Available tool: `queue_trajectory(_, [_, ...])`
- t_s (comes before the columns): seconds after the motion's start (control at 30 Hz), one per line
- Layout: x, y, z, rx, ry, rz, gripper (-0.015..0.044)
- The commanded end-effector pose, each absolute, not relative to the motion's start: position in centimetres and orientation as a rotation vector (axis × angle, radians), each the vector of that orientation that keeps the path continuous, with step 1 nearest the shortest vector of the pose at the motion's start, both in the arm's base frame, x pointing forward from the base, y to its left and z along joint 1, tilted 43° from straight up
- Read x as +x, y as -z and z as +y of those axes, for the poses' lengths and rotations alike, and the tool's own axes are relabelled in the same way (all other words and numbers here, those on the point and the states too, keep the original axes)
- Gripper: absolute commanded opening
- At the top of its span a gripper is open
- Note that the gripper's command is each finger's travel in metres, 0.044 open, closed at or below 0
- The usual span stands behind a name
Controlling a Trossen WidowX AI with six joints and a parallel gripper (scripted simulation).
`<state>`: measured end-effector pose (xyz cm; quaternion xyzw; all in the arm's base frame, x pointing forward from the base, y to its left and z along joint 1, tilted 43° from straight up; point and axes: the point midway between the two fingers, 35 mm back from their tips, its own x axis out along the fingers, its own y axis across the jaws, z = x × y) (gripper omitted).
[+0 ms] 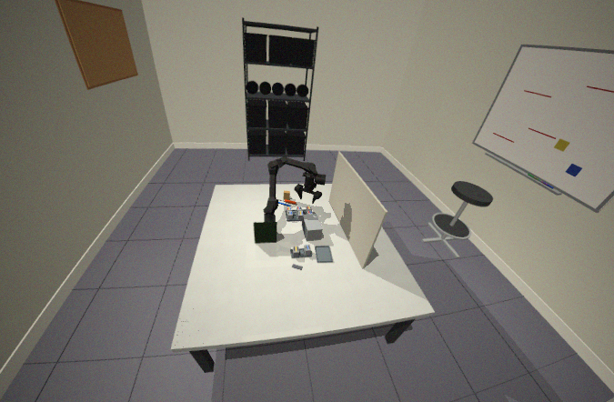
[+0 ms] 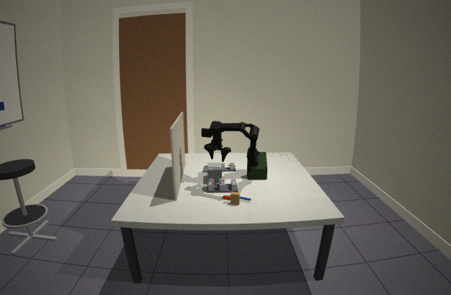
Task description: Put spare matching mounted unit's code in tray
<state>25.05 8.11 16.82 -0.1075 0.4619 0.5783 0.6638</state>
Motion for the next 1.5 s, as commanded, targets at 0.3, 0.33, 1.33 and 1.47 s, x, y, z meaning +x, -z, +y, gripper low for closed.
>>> queue_trajectory(0.3, [14.2, -15.3, 11.1, -0.696, -1.620, 0.596, 0.0440])
queue_trajectory(0.33, [14.2, -15.3, 11.1, -0.696, -1.620, 0.596, 0.0440])
queue_trajectory(1.33, [13.5, -11.7, 15.4, -0.703, -1.619, 0.598, 0.0300])
queue_trajectory(1.47, [13.5, -11.2, 15.9, -0.705, -1.619, 0.599, 0.0300])
